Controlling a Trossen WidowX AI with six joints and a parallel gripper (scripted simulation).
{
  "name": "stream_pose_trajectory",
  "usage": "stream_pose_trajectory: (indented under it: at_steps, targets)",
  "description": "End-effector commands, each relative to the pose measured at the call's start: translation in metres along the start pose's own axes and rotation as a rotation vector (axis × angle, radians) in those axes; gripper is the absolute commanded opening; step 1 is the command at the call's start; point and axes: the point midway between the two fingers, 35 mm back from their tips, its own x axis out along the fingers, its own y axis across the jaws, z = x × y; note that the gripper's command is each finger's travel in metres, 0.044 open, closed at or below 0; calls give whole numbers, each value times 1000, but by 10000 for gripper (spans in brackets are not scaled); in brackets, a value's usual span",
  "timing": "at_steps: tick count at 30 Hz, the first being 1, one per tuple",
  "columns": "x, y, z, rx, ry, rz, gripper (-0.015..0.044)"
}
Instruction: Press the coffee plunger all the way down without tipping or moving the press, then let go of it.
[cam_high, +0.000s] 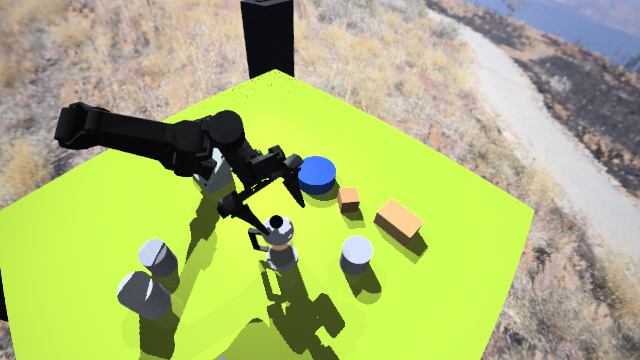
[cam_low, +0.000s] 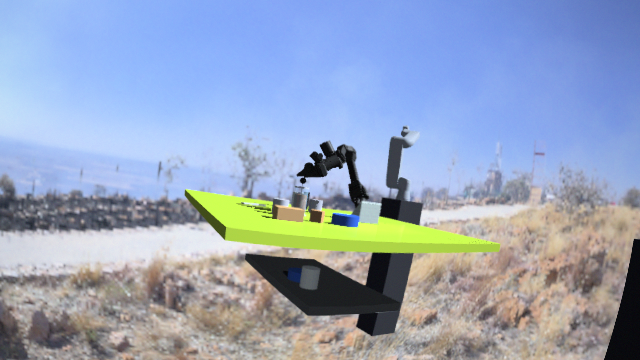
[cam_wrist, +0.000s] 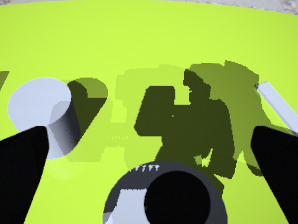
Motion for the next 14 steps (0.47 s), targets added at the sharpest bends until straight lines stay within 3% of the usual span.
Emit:
stream_pose_trajectory:
  at_steps: [1, 14]
  targets:
    - [-31, -6, 35, 11, -10, -2, 440]
    - [-46, -9, 44, 8, -11, -4, 440]
